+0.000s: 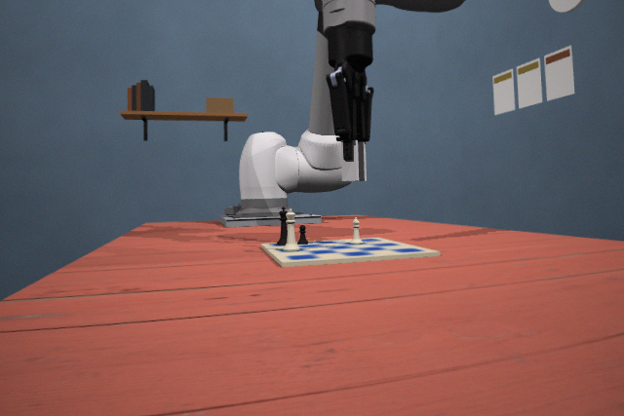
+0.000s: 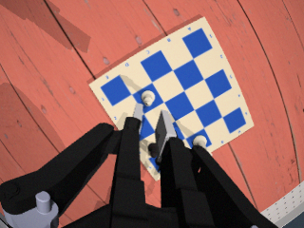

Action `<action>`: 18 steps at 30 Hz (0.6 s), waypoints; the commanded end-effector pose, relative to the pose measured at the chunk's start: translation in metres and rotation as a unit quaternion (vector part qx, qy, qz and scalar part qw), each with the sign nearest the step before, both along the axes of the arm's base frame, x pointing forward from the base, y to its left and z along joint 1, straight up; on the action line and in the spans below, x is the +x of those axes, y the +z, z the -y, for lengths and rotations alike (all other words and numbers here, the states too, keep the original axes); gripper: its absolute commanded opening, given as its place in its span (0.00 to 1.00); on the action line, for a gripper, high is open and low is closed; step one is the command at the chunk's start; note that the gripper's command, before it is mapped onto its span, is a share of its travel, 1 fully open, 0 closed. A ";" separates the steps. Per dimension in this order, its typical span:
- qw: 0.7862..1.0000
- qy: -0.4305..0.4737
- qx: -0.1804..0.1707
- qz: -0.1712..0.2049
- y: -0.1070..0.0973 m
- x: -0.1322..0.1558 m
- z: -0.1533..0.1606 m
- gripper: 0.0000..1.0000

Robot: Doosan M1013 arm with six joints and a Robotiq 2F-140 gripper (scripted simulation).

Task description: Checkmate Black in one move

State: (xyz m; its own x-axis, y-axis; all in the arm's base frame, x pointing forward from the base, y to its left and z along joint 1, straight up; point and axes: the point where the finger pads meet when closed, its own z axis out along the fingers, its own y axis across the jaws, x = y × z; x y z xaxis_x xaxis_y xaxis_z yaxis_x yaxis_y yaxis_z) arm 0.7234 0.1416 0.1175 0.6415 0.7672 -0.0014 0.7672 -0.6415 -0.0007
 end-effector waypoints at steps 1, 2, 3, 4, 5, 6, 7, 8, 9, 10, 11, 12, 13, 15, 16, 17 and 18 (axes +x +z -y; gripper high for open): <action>1.000 0.000 0.000 0.000 0.000 0.000 0.000 0.22; 1.000 0.000 0.000 0.000 0.000 0.000 0.000 0.22; 1.000 0.000 0.000 0.000 0.000 0.000 0.000 0.22; 1.000 0.000 0.000 0.000 0.000 0.000 0.000 0.22; 1.000 0.000 0.000 0.000 0.000 0.000 0.000 0.22; 1.000 0.000 0.000 0.000 0.000 0.000 0.000 0.22; 1.000 0.000 0.000 0.000 0.000 0.000 0.000 0.22; 1.000 0.000 0.000 0.000 0.000 0.000 0.000 0.22; 1.000 0.000 0.000 0.000 -0.001 0.000 0.000 0.22; 1.000 0.000 0.000 0.000 -0.001 0.000 0.000 0.22; 1.000 0.000 0.000 0.000 -0.001 0.000 0.000 0.22; 1.000 0.000 0.000 0.000 -0.002 0.000 0.000 0.22; 1.000 0.000 0.000 0.000 -0.002 0.000 0.000 0.22; 1.000 0.000 0.000 0.000 -0.004 0.000 0.000 0.22; 1.000 0.000 0.000 0.000 -0.004 0.000 0.000 0.22; 1.000 0.000 0.000 0.000 -0.005 0.000 0.000 0.22; 1.000 0.000 0.000 0.000 -0.006 0.000 0.000 0.22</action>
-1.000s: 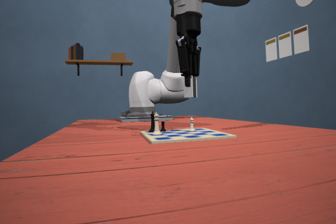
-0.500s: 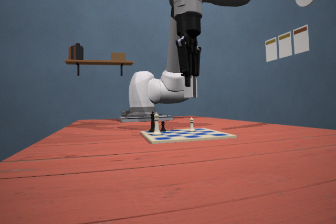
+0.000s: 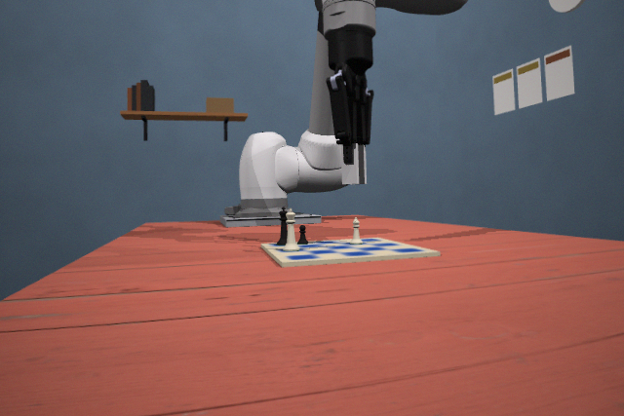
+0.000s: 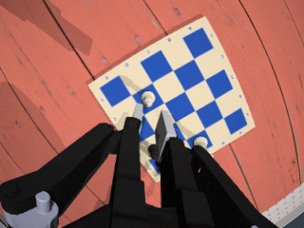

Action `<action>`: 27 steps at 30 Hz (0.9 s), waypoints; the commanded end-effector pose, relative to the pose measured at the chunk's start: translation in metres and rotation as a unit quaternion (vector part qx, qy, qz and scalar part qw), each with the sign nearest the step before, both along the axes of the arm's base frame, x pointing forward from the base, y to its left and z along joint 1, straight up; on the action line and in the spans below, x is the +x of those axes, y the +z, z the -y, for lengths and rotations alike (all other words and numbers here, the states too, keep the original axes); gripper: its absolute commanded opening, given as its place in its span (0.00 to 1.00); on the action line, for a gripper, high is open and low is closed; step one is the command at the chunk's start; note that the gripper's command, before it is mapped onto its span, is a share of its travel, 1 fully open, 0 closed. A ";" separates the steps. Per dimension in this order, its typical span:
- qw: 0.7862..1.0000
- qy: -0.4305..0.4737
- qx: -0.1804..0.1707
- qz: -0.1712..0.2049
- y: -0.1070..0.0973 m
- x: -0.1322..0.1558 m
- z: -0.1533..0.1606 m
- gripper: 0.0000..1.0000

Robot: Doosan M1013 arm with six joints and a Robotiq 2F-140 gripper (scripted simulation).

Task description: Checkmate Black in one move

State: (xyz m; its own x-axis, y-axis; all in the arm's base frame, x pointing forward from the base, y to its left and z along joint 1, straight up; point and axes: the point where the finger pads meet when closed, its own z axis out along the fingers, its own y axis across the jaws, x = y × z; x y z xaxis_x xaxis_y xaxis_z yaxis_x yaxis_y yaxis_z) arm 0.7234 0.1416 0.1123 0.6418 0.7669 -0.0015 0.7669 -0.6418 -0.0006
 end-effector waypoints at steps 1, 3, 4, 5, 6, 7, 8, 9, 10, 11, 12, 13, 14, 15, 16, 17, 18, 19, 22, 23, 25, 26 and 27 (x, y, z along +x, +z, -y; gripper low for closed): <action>1.000 0.000 0.000 0.000 -0.001 0.000 0.000 0.22; 1.000 0.000 0.000 0.000 -0.002 0.000 0.000 0.22; 1.000 0.000 0.000 0.000 -0.003 0.000 0.000 0.22; 1.000 0.000 0.000 0.000 -0.004 0.000 0.000 0.22; 1.000 0.000 0.000 0.000 -0.006 0.000 0.000 0.22; 1.000 0.000 0.000 0.000 -0.007 0.000 0.000 0.22; 1.000 0.000 0.000 0.000 -0.008 0.000 0.000 0.22; 1.000 0.000 0.000 0.000 -0.010 0.000 0.000 0.22; 1.000 0.000 0.000 0.000 -0.011 0.000 0.000 0.22; 1.000 0.000 0.000 0.000 -0.013 0.000 0.000 0.22; 1.000 0.000 0.000 0.000 -0.014 0.000 0.000 0.22; 1.000 0.000 0.000 0.000 -0.016 0.000 0.000 0.22; 1.000 0.000 0.000 0.000 -0.017 0.000 0.000 0.22; 1.000 0.000 0.000 0.000 -0.019 0.000 0.000 0.22; 1.000 0.000 0.000 0.000 -0.021 0.000 0.000 0.22; 1.000 0.000 0.000 0.000 -0.022 0.000 0.000 0.22; 1.000 0.000 0.000 0.000 -0.022 0.000 0.000 0.22; 1.000 0.000 0.000 0.000 -0.022 0.000 0.000 0.22; 1.000 0.000 0.000 0.000 -0.027 0.000 0.000 0.22; 1.000 0.000 0.000 0.000 -0.029 0.000 0.000 0.22; 1.000 0.000 0.000 0.000 -0.032 0.000 0.000 0.22; 1.000 0.000 0.000 0.000 -0.033 0.000 0.000 0.22; 1.000 0.000 0.000 0.000 -0.035 0.000 0.000 0.22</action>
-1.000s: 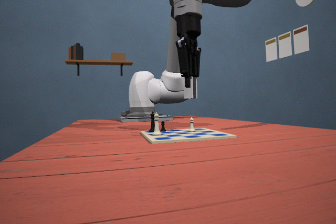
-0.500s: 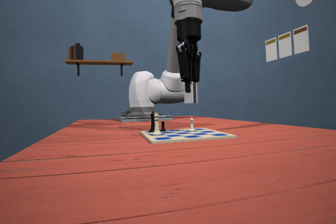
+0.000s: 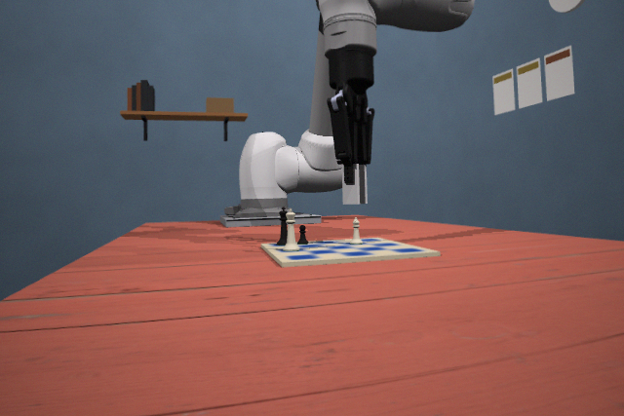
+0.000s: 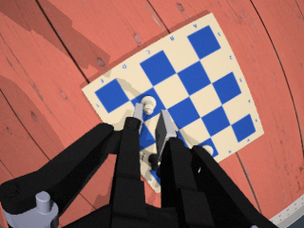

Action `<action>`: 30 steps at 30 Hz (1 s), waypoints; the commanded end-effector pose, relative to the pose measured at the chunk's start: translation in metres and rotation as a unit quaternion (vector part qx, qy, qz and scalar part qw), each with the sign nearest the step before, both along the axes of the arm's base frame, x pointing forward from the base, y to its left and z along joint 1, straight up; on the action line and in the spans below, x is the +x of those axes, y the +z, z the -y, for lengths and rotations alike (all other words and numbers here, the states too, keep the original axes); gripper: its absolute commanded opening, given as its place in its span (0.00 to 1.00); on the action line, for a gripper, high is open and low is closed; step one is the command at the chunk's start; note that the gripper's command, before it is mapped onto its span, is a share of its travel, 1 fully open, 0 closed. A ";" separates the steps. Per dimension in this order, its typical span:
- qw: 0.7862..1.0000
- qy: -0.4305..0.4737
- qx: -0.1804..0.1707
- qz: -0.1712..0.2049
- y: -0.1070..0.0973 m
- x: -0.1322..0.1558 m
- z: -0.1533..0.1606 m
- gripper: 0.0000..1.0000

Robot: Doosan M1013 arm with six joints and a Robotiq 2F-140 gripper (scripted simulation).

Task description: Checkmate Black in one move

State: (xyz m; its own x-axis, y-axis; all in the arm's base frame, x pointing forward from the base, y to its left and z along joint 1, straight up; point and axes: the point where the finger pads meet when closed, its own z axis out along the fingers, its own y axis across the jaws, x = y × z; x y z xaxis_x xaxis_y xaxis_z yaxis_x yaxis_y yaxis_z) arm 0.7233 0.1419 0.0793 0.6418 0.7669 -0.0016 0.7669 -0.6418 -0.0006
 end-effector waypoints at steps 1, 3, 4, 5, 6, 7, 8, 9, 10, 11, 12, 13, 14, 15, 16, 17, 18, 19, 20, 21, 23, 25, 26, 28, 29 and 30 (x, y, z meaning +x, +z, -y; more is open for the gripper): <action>1.000 0.000 0.000 0.000 -0.003 0.000 0.000 0.22; 1.000 0.000 0.000 0.000 -0.005 0.000 0.000 0.22; 1.000 0.000 0.000 0.000 -0.007 0.000 0.000 0.22; 1.000 0.000 0.000 0.000 -0.008 0.000 0.000 0.22; 1.000 0.000 0.000 0.000 -0.008 0.000 0.000 0.22; 1.000 0.000 0.000 0.000 -0.009 0.000 0.000 0.22; 1.000 0.000 0.000 0.000 -0.009 0.000 0.000 0.22; 1.000 0.000 0.000 0.000 -0.009 0.000 0.000 0.22; 1.000 0.000 0.000 0.000 -0.010 0.000 0.000 0.22; 1.000 0.000 0.000 0.000 -0.011 0.000 0.000 0.22; 1.000 0.000 0.000 0.000 -0.011 0.000 0.000 0.22; 1.000 0.000 0.000 0.000 -0.012 0.000 0.000 0.22; 1.000 0.000 0.000 0.000 -0.012 0.000 0.000 0.22; 1.000 0.000 0.000 0.000 -0.013 0.000 0.000 0.22; 1.000 0.000 0.000 0.000 -0.013 0.000 0.000 0.22; 1.000 0.000 0.000 0.000 -0.013 0.000 0.000 0.22; 1.000 0.000 0.000 0.000 -0.013 0.000 0.000 0.22; 1.000 0.000 0.000 0.000 -0.014 0.000 0.000 0.22; 1.000 0.000 0.000 0.000 -0.014 0.000 0.000 0.22; 1.000 0.000 0.000 0.000 -0.014 0.000 0.000 0.22; 1.000 0.000 0.000 0.000 -0.014 0.000 0.000 0.22; 1.000 0.000 0.000 0.000 -0.014 0.000 0.000 0.22; 1.000 0.000 0.000 0.000 -0.014 0.000 0.000 0.22; 1.000 0.000 0.000 0.000 -0.014 0.000 0.000 0.22; 1.000 0.000 0.000 0.000 -0.014 0.000 0.000 0.22; 1.000 0.000 0.000 0.000 -0.014 0.000 0.000 0.22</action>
State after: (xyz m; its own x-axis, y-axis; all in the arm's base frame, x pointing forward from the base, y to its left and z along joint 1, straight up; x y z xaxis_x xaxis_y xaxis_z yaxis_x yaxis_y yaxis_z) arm 0.7232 0.1421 0.0654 0.6418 0.7669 -0.0016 0.7669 -0.6418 -0.0005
